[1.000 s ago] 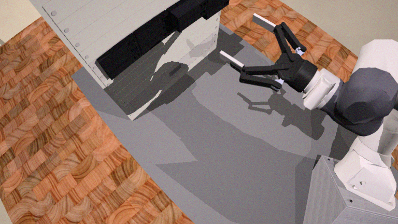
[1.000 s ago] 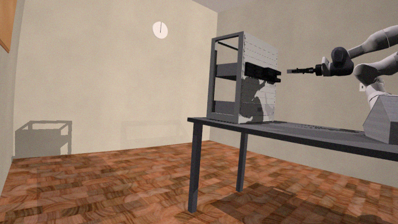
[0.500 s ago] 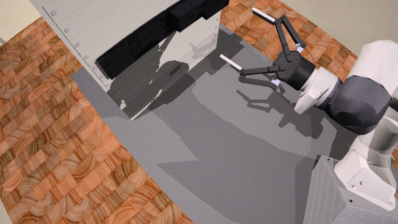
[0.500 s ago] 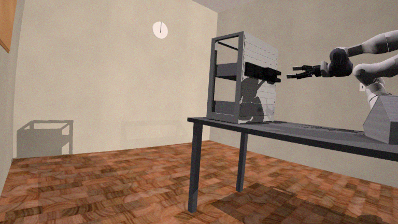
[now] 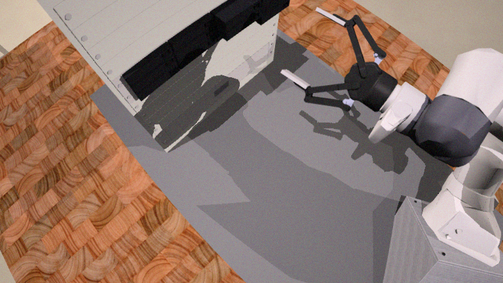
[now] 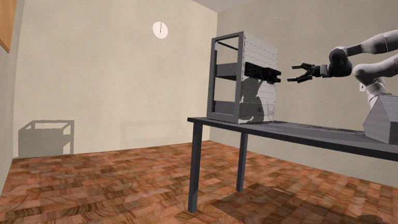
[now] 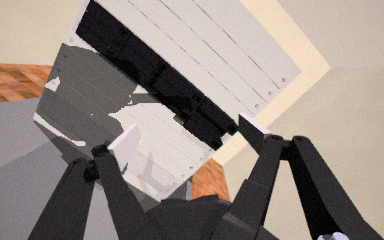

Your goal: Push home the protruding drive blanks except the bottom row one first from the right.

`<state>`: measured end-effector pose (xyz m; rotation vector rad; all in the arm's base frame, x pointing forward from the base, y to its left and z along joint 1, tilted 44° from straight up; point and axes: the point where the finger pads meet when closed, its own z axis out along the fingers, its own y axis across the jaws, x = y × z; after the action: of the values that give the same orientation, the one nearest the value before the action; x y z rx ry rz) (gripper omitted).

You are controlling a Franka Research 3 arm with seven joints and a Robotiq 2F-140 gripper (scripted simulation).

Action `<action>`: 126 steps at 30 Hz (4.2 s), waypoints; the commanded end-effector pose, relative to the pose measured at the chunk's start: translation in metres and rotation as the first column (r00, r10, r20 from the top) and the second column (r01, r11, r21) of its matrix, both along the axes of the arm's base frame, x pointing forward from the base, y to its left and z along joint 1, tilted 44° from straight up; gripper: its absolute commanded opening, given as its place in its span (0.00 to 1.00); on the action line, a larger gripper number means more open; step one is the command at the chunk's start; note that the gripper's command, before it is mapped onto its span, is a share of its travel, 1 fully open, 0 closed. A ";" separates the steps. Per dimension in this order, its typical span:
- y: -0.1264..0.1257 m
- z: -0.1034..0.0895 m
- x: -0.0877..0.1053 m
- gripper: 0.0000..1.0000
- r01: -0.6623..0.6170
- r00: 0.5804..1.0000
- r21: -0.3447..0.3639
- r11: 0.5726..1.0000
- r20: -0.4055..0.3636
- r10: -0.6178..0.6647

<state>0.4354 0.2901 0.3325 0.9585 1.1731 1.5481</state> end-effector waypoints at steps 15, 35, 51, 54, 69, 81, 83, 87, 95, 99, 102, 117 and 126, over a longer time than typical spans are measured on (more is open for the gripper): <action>-0.002 0.005 0.004 1.00 0.128 0.986 -0.318 0.939 0.146 -0.085; -0.006 0.009 0.009 1.00 0.238 0.961 -0.533 0.812 0.251 -0.117; -0.007 0.011 0.010 1.00 0.278 0.950 -0.598 0.752 0.288 -0.122; -0.007 0.011 0.010 1.00 0.279 0.949 -0.600 0.750 0.290 -0.122; -0.008 0.011 0.010 1.00 0.284 0.948 -0.607 0.742 0.294 -0.122; -0.008 0.011 0.010 1.00 0.284 0.948 -0.607 0.742 0.294 -0.122; -0.008 0.011 0.010 1.00 0.284 0.948 -0.607 0.742 0.294 -0.122; -0.008 0.011 0.010 1.00 0.284 0.948 -0.607 0.742 0.294 -0.122; -0.008 0.011 0.010 1.00 0.284 0.948 -0.607 0.742 0.294 -0.122; -0.008 0.011 0.010 1.00 0.284 0.948 -0.607 0.742 0.294 -0.122; -0.008 0.011 0.010 1.00 0.284 0.948 -0.607 0.742 0.294 -0.122; -0.008 0.011 0.011 1.00 0.284 0.948 -0.607 0.742 0.294 -0.122; -0.015 0.019 0.020 1.00 0.285 0.948 -0.608 0.741 0.295 -0.122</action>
<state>0.4510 0.2784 0.3456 0.4023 1.2543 0.9199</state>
